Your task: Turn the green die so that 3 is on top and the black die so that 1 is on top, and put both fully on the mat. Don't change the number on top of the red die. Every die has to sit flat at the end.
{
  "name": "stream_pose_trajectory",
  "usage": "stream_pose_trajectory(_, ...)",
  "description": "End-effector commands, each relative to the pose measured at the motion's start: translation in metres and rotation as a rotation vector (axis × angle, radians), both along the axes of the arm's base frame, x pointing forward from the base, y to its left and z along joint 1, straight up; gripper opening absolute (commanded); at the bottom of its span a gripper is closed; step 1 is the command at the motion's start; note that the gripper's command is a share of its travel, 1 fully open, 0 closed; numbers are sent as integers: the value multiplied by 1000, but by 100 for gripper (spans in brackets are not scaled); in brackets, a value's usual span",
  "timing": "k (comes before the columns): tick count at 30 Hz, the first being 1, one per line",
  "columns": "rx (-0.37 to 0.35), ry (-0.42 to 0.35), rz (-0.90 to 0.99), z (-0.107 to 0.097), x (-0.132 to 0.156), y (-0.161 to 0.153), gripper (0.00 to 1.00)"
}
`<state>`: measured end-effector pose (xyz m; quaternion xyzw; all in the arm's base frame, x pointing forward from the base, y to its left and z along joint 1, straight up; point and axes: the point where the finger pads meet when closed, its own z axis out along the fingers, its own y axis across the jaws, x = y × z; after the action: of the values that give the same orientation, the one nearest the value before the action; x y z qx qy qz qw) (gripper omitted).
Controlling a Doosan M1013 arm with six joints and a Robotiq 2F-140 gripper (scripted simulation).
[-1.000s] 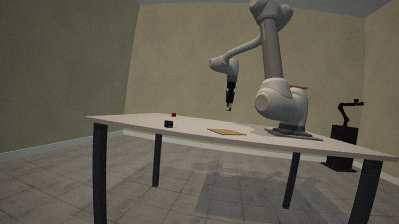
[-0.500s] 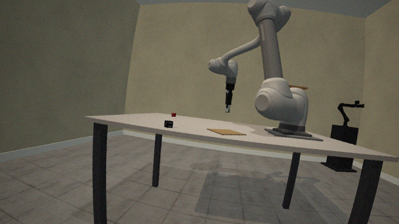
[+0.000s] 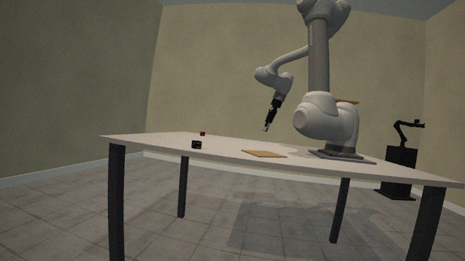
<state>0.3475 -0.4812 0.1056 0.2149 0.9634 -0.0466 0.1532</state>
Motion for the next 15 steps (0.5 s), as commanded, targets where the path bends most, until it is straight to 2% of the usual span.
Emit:
stream_pose_trajectory(1, -42, -167, 28, -3, 2, 5, 24)
stream_pose_trajectory(2, -43, -168, 28, -3, 2, 5, 24)
stream_pose_trajectory(4, -75, -239, 28, -4, 0, 5, 24)
stream_pose_trajectory(6, -75, -239, 28, -4, 0, 5, 24)
stream_pose_trajectory(9, -117, -329, 28, -5, -3, 6, 24)
stream_pose_trajectory(15, -165, -436, 30, -7, -5, 7, 24)
